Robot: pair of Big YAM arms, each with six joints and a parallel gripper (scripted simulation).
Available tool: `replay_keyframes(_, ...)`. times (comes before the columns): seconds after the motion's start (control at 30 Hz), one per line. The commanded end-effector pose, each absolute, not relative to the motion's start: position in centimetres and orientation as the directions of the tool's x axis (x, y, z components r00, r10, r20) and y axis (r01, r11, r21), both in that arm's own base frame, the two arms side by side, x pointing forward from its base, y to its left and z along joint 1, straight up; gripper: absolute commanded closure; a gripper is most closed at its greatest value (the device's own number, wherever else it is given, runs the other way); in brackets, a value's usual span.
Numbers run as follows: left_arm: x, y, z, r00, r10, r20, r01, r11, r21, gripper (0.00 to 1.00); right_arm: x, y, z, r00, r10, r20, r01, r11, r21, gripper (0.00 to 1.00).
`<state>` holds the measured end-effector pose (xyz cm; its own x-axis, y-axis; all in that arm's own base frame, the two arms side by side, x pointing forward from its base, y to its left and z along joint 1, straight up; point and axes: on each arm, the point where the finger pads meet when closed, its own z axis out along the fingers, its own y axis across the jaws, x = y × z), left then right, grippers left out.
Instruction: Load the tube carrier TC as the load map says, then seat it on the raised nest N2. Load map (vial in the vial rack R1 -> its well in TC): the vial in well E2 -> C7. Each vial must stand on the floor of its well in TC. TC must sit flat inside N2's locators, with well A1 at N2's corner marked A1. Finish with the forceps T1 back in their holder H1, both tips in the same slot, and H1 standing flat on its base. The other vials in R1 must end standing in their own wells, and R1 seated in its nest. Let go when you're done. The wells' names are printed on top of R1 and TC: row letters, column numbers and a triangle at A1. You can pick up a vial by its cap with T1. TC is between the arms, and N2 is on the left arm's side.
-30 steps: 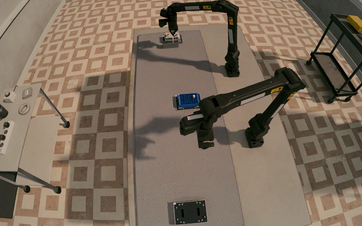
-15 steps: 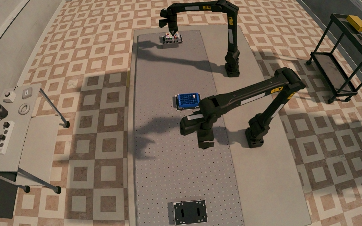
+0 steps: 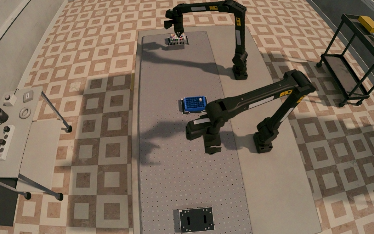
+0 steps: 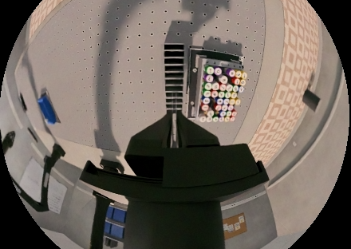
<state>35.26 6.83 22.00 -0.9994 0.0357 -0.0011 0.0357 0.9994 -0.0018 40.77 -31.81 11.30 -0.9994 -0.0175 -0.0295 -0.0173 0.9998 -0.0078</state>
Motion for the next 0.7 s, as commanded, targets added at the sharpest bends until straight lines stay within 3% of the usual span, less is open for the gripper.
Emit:
replay_keyframes(0.0, 36.1, 7.11, 23.39, -0.999, 0.03, -0.035, 0.03, 1.0, 0.008, 0.0, 40.73, -32.4, 10.9, -0.999, -0.017, -0.035, -0.016, 1.0, -0.011, 0.93)
replay_keyframes(0.67, 36.1, 7.11, 23.39, -0.999, 0.03, -0.035, 0.03, 1.0, 0.008, 0.0, 40.93, -32.55, 10.45, -0.999, -0.017, -0.037, -0.016, 1.0, -0.013, 0.93)
